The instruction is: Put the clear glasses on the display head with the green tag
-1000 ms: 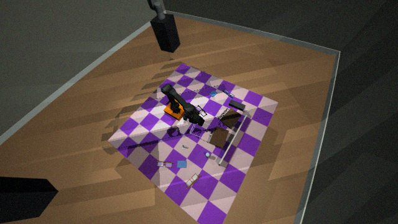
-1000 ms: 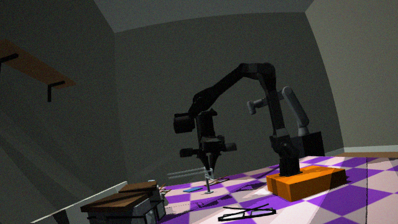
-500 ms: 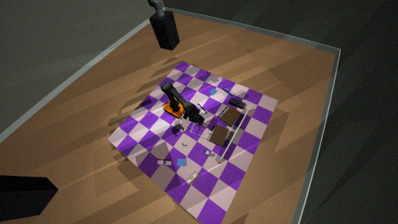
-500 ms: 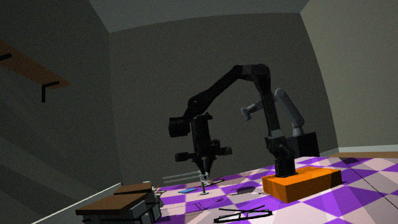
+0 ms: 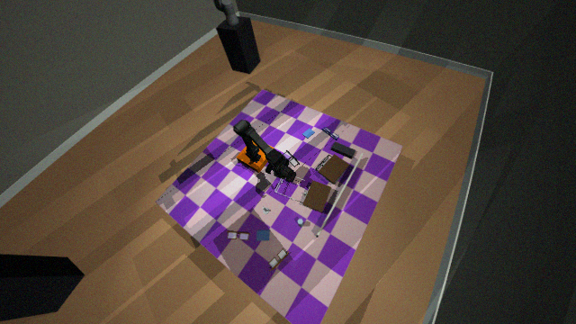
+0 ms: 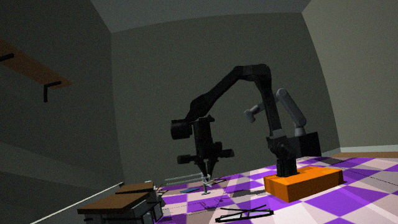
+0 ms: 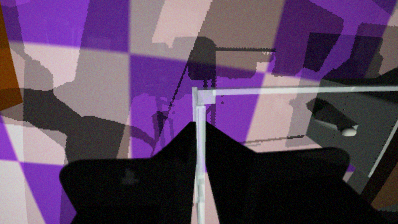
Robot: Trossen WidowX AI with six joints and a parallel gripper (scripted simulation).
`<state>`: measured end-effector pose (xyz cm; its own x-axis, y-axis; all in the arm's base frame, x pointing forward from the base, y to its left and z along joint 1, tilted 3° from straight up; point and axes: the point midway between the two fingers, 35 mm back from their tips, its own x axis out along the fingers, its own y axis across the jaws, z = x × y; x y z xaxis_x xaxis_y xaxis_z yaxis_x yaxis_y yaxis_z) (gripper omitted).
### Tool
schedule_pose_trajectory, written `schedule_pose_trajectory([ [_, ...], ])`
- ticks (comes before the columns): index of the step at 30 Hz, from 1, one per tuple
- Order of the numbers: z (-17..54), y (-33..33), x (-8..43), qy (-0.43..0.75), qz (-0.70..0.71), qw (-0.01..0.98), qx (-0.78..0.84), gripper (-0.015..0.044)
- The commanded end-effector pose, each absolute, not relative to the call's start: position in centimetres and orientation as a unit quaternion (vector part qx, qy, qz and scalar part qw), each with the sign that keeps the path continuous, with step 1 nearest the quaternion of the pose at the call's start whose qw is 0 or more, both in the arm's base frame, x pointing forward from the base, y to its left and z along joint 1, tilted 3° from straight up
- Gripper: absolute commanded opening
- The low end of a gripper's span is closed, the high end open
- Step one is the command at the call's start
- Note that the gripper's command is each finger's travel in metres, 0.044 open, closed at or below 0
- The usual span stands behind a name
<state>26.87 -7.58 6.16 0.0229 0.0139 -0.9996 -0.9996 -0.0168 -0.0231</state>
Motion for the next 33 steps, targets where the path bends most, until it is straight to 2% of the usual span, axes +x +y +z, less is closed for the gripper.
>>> schedule_pose_trajectory([
  [1,5.6,-7.4,26.6,0.486,0.507,0.503,-0.503,0.0000],
  [33,4.2,-7.0,26.5,0.485,0.506,0.504,-0.504,0.0000],
])
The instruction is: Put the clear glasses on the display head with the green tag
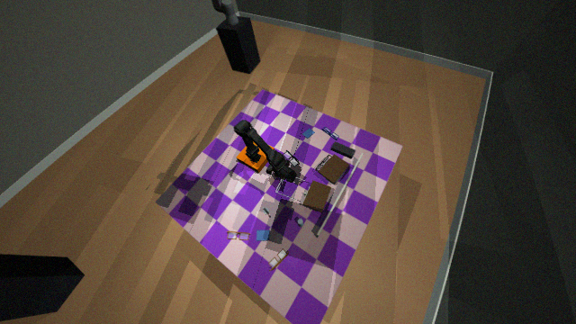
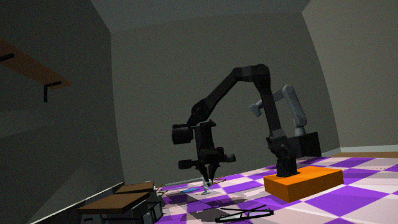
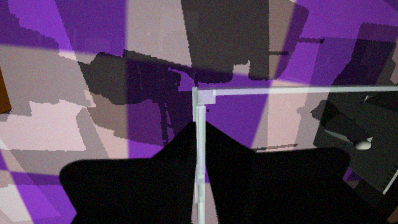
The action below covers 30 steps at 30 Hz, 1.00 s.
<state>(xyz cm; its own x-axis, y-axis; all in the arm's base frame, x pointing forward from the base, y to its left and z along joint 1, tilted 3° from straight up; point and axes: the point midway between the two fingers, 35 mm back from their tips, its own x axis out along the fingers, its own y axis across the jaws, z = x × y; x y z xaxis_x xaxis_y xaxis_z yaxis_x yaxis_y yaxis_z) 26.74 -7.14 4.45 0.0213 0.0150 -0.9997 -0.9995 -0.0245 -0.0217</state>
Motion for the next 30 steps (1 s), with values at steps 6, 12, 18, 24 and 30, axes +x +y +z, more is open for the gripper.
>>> schedule_pose_trajectory([
  [6,4.2,-7.0,26.5,0.484,0.505,0.505,-0.505,0.0000],
  [12,4.2,-7.0,26.4,0.484,0.505,0.505,-0.505,0.0000],
  [18,4.2,-7.0,26.6,0.485,0.504,0.504,-0.506,0.0000],
  [24,4.1,-6.9,27.4,0.486,0.501,0.503,-0.510,0.0000],
  [30,4.1,-6.9,28.2,0.485,0.496,0.504,-0.515,0.0000],
])
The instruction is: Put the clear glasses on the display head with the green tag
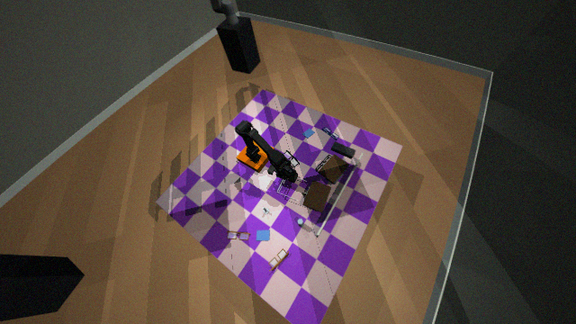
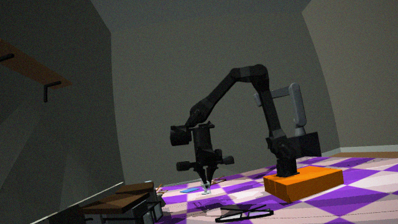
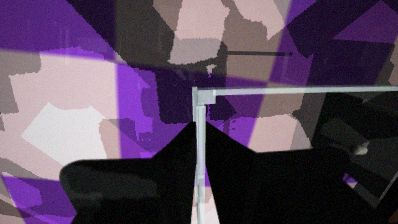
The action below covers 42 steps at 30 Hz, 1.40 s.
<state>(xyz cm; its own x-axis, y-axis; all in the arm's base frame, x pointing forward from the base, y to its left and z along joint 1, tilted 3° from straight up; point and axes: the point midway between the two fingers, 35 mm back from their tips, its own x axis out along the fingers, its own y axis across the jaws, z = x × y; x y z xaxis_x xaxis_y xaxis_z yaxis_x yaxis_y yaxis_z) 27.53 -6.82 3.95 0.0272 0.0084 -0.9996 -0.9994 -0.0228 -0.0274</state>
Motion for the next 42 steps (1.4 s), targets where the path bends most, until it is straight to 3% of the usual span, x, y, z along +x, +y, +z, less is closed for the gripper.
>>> schedule_pose_trajectory([
  [1,4.0,-6.9,28.3,0.485,0.495,0.504,-0.515,0.0000],
  [42,4.0,-6.7,34.1,0.483,0.499,0.506,-0.512,0.0000],
])
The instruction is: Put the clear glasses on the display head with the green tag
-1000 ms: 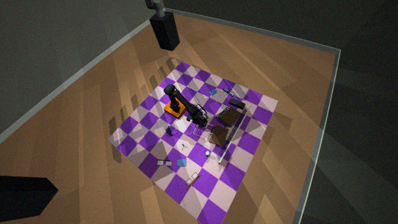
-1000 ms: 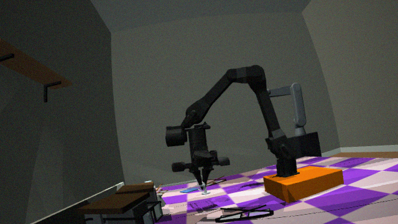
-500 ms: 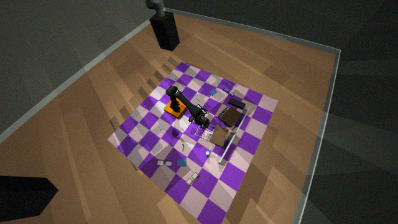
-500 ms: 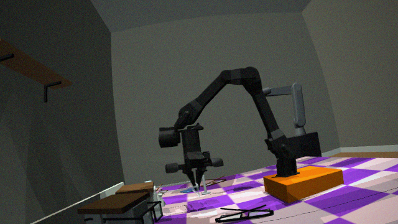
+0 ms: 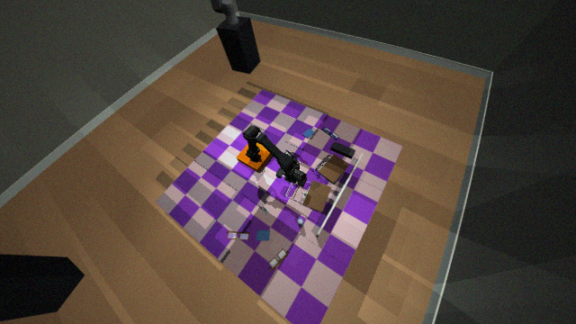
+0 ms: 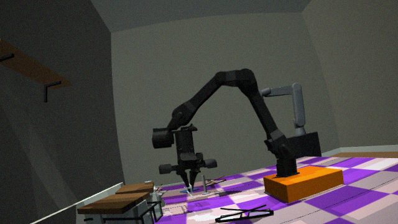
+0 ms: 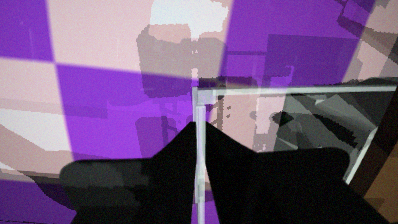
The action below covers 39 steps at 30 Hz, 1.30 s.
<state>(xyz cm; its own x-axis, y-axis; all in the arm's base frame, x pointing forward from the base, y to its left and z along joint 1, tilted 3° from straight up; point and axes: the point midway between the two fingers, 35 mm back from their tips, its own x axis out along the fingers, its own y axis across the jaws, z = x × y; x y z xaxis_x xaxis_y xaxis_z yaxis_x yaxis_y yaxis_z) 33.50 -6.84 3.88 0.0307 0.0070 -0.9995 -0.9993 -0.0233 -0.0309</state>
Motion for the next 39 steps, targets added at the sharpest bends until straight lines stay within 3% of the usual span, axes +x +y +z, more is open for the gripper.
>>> schedule_pose_trajectory([
  [1,4.0,-6.7,34.3,0.483,0.499,0.506,-0.512,0.0000],
  [39,3.9,-6.6,39.9,0.482,0.498,0.507,-0.513,0.0000],
])
